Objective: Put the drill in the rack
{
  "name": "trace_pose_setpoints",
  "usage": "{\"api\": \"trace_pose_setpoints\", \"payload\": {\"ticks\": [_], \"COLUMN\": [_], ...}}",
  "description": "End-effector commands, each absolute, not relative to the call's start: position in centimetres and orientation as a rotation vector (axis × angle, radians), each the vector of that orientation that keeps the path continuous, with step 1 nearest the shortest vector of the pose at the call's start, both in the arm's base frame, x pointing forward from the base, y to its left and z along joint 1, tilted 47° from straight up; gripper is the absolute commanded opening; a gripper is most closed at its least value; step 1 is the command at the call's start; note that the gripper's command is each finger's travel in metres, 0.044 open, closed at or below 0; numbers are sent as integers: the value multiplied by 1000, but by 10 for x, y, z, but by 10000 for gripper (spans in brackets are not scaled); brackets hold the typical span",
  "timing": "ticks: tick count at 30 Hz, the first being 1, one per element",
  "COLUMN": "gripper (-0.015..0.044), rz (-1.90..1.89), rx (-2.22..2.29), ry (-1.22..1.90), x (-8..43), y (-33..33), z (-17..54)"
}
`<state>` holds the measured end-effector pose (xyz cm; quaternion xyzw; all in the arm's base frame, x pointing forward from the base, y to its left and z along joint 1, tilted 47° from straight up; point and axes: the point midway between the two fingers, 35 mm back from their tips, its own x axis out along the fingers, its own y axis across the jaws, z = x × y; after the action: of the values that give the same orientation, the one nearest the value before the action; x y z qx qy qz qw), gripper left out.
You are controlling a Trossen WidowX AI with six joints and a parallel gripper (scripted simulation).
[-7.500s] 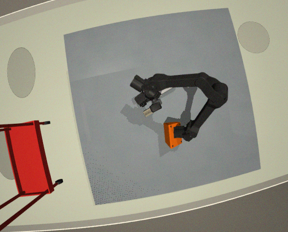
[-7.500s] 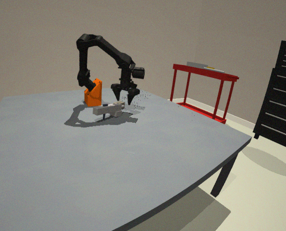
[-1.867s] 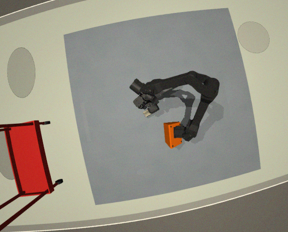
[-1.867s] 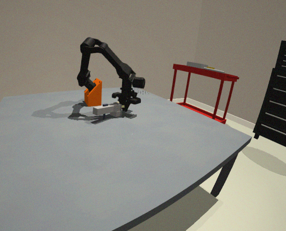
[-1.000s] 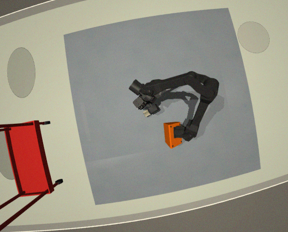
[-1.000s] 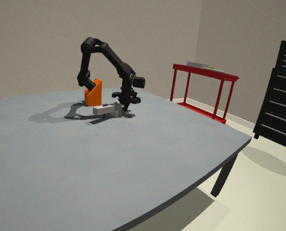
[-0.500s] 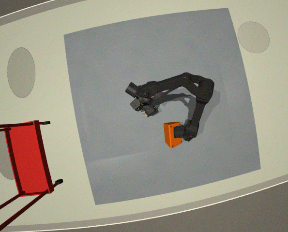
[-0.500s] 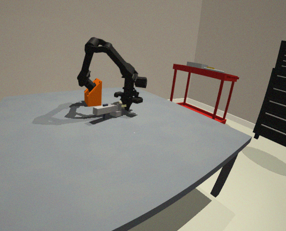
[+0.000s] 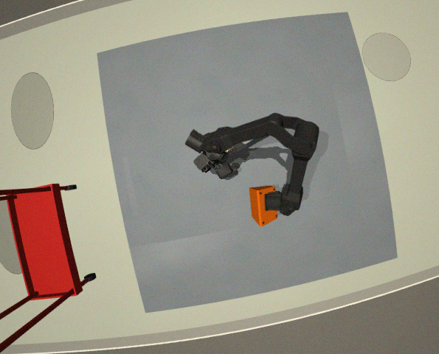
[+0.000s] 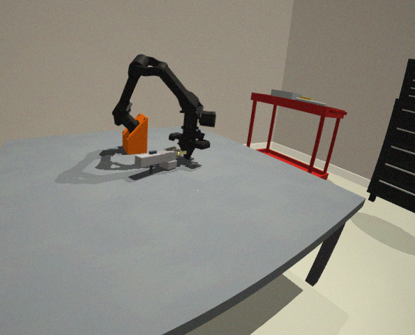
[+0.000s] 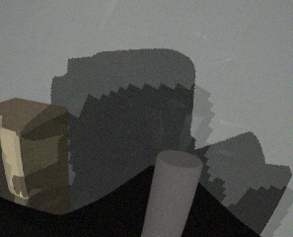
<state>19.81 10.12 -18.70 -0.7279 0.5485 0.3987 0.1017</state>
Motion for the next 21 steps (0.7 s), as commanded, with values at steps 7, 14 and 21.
{"api": "trace_pose_setpoints", "payload": {"ticks": [7, 14, 21], "gripper": [0, 0, 0], "rz": [1176, 1177, 1177], "rx": [-2145, -2145, -2145], "ry": [1613, 1612, 1612], "x": [192, 188, 186], "y": [112, 117, 118], "z": [-197, -204, -201]}}
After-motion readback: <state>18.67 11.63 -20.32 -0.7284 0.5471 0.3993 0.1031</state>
